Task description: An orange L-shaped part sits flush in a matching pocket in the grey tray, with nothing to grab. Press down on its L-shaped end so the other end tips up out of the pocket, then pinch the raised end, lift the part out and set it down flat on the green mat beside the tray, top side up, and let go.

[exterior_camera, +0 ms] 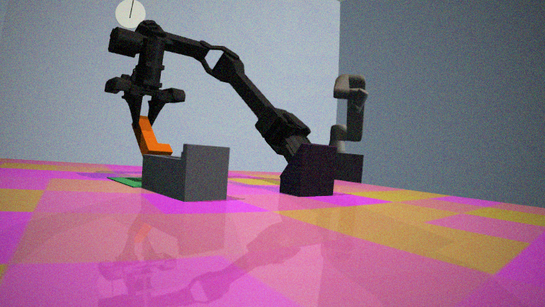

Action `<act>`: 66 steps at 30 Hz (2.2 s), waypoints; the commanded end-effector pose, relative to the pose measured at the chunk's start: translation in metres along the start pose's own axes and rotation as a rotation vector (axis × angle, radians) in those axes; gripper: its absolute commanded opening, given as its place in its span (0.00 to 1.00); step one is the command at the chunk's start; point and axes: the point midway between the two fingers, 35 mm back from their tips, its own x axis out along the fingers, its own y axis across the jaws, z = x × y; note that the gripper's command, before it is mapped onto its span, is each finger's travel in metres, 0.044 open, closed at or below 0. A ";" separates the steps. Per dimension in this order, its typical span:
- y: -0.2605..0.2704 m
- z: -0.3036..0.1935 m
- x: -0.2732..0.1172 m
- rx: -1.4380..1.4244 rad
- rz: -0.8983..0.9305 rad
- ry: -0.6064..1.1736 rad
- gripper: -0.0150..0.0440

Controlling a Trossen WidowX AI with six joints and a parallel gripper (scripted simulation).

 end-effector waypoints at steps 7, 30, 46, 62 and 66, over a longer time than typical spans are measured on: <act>0.000 0.001 0.016 -0.004 -0.006 -0.005 0.25; -0.001 0.001 0.046 -0.003 -0.008 -0.007 0.25; 0.000 0.001 0.038 0.001 0.001 -0.002 0.74; -0.001 0.000 -0.040 -0.003 0.102 0.005 0.93; -0.001 0.000 -0.040 -0.003 0.102 0.005 0.93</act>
